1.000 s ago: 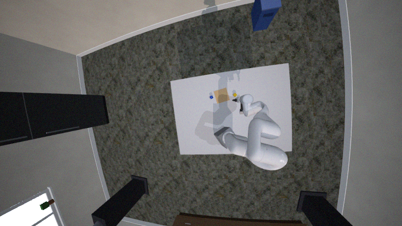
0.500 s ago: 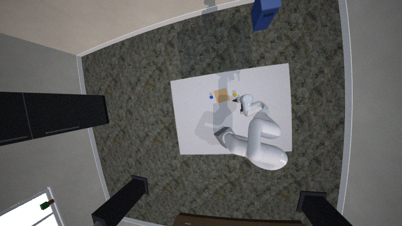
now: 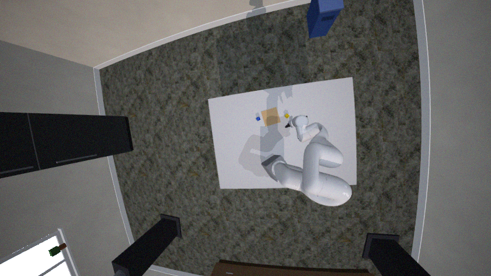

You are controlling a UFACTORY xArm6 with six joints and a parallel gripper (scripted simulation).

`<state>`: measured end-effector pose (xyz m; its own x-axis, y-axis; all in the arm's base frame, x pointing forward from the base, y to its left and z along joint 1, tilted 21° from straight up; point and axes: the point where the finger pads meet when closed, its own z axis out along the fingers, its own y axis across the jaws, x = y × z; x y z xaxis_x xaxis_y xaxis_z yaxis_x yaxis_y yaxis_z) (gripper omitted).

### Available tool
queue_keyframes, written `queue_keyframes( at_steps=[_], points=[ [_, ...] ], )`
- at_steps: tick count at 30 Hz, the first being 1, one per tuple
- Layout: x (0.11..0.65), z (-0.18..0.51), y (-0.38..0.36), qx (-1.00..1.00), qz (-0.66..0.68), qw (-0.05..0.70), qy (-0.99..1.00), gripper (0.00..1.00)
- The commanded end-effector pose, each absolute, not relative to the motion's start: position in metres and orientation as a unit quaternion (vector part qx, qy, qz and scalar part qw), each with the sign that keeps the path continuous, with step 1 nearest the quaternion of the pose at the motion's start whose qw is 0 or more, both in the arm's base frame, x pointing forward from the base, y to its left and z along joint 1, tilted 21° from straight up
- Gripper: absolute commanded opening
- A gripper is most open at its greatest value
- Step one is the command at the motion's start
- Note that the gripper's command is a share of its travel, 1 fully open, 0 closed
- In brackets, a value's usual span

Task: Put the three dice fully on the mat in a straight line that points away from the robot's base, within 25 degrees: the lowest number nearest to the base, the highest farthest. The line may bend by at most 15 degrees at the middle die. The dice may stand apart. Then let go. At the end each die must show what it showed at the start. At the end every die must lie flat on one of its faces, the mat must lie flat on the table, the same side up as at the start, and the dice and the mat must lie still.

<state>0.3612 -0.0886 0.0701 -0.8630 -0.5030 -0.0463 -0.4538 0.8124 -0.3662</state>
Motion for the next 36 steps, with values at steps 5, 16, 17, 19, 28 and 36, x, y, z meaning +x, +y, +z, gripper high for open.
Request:
queue_keyframes(
  at_steps=[5, 16, 17, 19, 28, 36],
  points=[
    [0.363, 0.068, -0.090, -0.365, -0.175, 0.050, 0.913, 1.00],
    [0.365, 0.064, -0.092, -0.532, -0.182, 0.015, 0.827, 1.00],
    [0.365, 0.063, -0.092, -0.538, -0.182, 0.014, 0.823, 1.00],
    [0.365, 0.062, -0.092, -0.572, -0.183, 0.006, 0.799, 1.00],
    [0.366, 0.059, -0.094, -0.671, -0.182, -0.018, 0.718, 1.00],
    [0.367, 0.055, -0.095, -0.760, -0.178, -0.042, 0.623, 1.00]
  ],
)
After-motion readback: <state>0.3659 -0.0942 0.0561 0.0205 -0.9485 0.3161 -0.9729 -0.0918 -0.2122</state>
